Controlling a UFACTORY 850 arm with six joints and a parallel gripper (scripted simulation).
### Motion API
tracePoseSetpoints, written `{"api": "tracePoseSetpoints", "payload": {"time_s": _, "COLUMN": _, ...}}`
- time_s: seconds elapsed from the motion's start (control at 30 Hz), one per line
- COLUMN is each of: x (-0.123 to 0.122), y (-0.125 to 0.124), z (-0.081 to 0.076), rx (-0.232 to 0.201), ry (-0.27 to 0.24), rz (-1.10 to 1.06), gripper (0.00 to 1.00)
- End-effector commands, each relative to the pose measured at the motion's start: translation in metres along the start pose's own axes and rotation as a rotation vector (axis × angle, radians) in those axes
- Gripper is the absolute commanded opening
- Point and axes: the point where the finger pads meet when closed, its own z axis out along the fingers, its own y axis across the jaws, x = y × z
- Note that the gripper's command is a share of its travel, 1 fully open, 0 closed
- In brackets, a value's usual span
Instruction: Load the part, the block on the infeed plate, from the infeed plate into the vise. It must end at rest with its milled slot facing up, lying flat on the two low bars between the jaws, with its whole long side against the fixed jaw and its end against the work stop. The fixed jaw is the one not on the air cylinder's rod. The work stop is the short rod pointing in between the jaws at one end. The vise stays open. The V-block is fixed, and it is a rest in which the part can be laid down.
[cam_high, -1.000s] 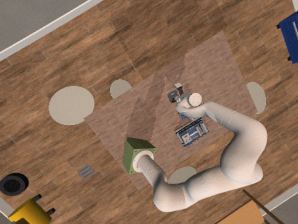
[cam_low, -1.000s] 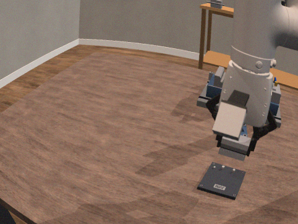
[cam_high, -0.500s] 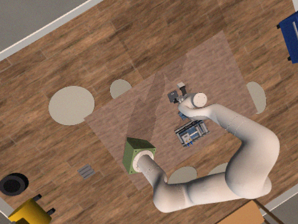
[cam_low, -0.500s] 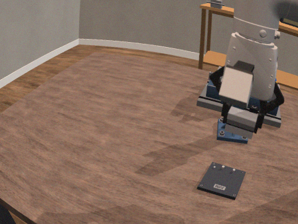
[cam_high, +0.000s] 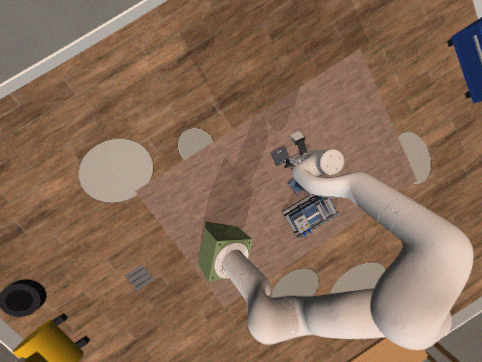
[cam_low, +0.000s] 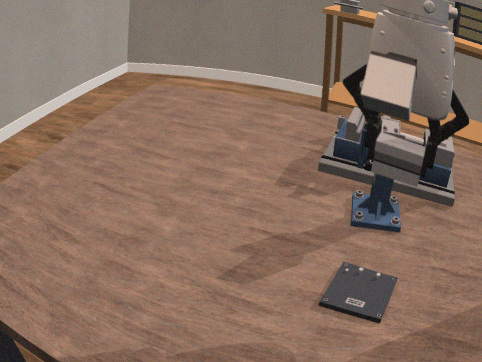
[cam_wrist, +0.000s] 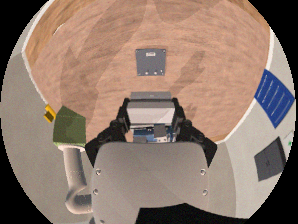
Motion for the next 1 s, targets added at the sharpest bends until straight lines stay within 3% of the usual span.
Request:
{"api": "tracePoseSetpoints", "payload": {"time_s": 0.0, "x": 0.0, "y": 0.001, "z": -0.01, "rx": -0.001, "ry": 0.001, "rz": 0.0, "gripper": 0.0}}
{"api": "tracePoseSetpoints", "payload": {"time_s": 0.5, "x": 0.0, "y": 0.0, "z": -0.039, "rx": -0.001, "ry": 0.001, "rz": 0.0, "gripper": 0.0}}
{"api": "tracePoseSetpoints", "payload": {"time_s": 0.97, "x": 0.0, "y": 0.0, "z": -0.044, "rx": -0.001, "ry": 0.001, "rz": 0.0, "gripper": 0.0}}
